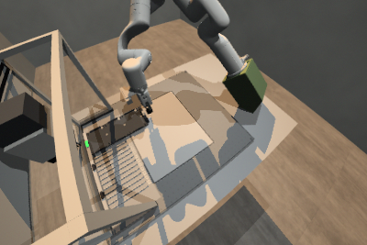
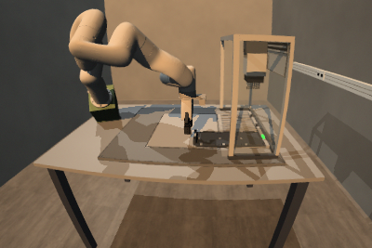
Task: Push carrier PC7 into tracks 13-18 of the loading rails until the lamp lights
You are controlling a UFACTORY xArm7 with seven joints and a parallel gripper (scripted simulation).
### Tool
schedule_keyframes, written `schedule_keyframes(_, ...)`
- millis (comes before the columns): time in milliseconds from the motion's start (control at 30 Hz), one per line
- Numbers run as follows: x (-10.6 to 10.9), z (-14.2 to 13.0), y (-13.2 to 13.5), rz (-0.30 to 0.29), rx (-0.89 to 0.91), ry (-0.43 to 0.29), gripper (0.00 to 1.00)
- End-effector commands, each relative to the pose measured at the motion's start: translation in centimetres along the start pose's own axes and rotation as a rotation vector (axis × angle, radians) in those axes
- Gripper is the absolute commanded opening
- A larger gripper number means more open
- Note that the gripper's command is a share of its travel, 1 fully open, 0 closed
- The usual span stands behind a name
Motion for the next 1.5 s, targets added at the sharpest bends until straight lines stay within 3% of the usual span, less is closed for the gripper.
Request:
schedule_keyframes(0, 0.8, 0.1, -0.1, 0.002, 0.0, 0.005, 0.82)
schedule_keyframes(1467, 7.4, 0.1, -0.1, 0.002, 0.0, 0.005, 0.82)
Point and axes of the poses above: the point where the finger pads meet when closed, its own x axis back along the fingers, its own y axis across the jaws, z = x × y, the point moved 9 cm from there along x, back along the fingers
